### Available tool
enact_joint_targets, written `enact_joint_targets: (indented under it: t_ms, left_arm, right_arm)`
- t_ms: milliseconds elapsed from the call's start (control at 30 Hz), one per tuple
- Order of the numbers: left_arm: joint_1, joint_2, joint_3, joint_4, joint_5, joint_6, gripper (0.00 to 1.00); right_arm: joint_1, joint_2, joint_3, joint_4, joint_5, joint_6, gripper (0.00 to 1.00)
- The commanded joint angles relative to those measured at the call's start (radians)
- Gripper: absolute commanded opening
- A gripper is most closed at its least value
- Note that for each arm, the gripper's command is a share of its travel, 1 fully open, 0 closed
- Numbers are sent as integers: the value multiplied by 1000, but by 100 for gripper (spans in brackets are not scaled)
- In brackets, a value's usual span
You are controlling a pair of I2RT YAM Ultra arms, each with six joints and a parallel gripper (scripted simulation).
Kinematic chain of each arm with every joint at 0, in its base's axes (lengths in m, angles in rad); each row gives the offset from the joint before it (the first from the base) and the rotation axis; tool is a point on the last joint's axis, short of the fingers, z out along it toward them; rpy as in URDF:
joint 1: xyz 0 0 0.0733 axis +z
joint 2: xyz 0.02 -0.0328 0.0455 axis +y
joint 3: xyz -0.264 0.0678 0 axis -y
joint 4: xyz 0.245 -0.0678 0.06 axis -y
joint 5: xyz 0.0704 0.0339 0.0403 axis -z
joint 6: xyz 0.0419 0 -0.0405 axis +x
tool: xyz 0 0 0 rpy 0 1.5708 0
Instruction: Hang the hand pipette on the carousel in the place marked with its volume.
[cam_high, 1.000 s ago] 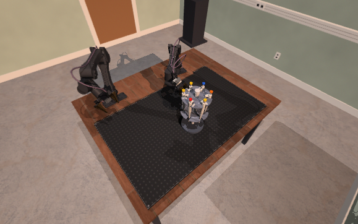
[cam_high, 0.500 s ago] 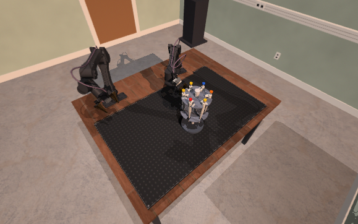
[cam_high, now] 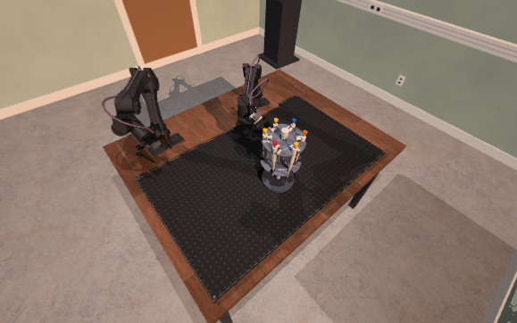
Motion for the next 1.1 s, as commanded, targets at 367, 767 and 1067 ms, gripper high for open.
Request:
enact_joint_targets:
  t_ms: [367,767,1067]
  left_arm:
    - [-1,-14,12,20,-16,-4,12]
    - [0,-10,6,8,-8,-1,50]
    - [0,-10,6,8,-8,-1,50]
  right_arm:
    - [-8,6,17,11,-19,-7,100]
    - [-8,6,17,11,-19,-7,100]
    - [-8,6,17,11,-19,-7,100]
